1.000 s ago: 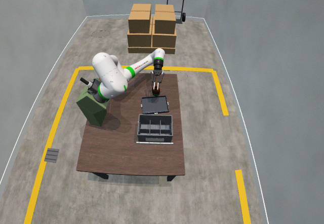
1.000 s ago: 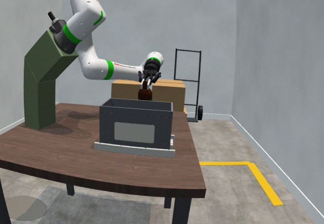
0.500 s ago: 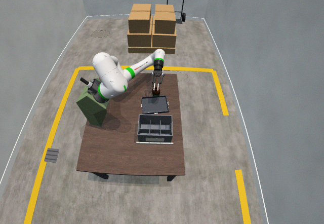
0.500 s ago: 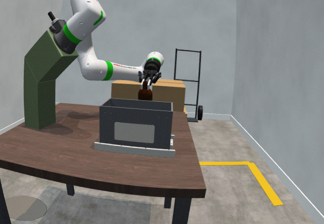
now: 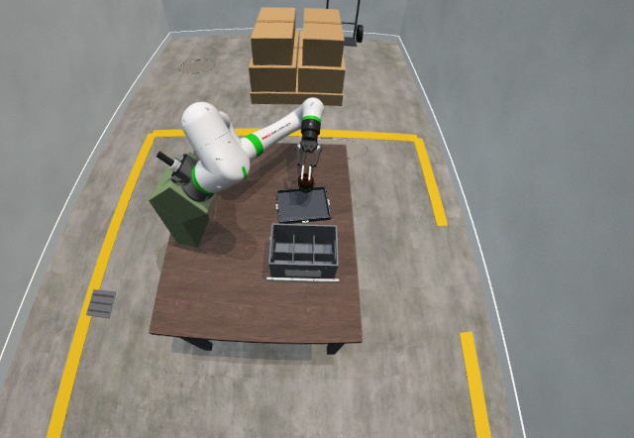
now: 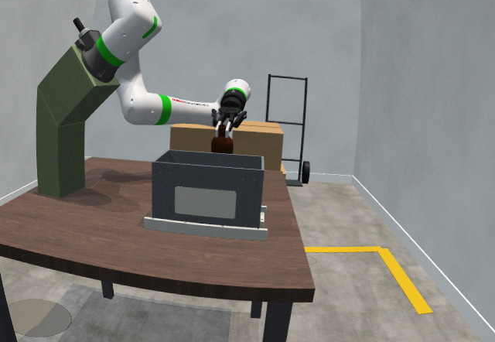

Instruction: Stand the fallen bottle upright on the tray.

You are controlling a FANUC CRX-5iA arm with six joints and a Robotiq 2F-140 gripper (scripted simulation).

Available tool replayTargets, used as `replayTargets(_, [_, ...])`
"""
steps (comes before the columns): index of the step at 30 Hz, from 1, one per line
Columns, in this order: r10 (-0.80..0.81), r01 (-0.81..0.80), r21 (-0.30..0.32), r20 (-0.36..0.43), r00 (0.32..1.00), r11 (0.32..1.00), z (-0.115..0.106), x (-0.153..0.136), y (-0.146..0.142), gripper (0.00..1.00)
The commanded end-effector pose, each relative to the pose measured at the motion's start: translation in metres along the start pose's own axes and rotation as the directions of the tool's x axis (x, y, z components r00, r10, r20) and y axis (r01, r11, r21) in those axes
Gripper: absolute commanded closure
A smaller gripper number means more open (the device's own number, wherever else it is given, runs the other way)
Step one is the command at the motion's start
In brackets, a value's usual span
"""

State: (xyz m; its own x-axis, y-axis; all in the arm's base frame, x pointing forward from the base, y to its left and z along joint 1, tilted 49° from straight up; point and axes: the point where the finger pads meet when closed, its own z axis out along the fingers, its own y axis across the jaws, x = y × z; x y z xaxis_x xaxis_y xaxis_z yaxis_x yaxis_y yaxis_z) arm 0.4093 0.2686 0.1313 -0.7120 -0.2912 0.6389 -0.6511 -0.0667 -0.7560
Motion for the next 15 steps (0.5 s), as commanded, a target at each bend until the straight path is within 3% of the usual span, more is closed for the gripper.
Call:
replayTargets(1, [0.000, 0.000, 0.000, 0.000, 1.000, 1.000, 0.000, 0.000, 0.000, 1.00])
replayTargets(15, [0.000, 0.000, 0.000, 0.000, 1.000, 1.000, 0.015, 0.006, -0.003, 1.00])
